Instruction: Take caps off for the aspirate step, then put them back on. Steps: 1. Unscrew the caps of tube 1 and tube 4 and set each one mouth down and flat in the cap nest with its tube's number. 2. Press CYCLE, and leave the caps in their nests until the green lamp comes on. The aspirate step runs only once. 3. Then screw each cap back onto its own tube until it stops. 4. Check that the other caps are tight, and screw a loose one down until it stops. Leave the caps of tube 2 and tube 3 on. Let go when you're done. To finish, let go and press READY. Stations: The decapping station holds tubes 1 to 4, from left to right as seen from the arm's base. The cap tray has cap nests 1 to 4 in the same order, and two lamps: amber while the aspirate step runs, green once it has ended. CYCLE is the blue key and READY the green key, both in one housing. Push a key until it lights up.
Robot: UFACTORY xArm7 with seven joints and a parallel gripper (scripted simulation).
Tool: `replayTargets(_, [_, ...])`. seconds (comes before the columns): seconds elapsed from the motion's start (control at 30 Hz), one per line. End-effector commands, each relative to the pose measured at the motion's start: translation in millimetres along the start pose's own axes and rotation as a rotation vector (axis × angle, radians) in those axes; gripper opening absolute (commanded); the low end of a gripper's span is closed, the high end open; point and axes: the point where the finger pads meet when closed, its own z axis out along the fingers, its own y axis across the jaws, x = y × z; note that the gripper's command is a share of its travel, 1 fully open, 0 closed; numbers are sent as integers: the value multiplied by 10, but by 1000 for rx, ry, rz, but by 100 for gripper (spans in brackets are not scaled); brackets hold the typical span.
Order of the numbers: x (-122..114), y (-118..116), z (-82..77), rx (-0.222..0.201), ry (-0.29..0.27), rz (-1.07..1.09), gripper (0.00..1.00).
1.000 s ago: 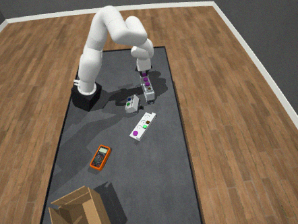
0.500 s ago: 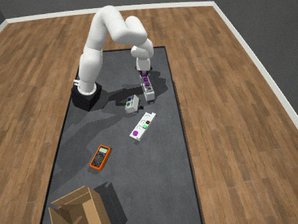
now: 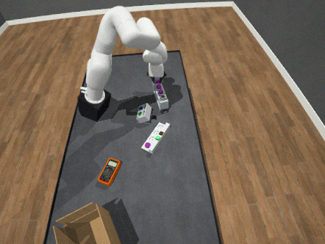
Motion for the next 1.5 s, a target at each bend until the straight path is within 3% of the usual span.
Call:
replayTargets(0.0, [20,13,-26,-4,4,-116,46])
replayTargets(0.63, [20,12,-27,-6,2,-782,46])
replayTargets(0.93, [20,12,-33,-6,2,-782,46])
replayTargets(0.97, [20,12,-33,-6,2,-782,0])
replayTargets(1.47, [20,12,-34,-6,3,-748,0])
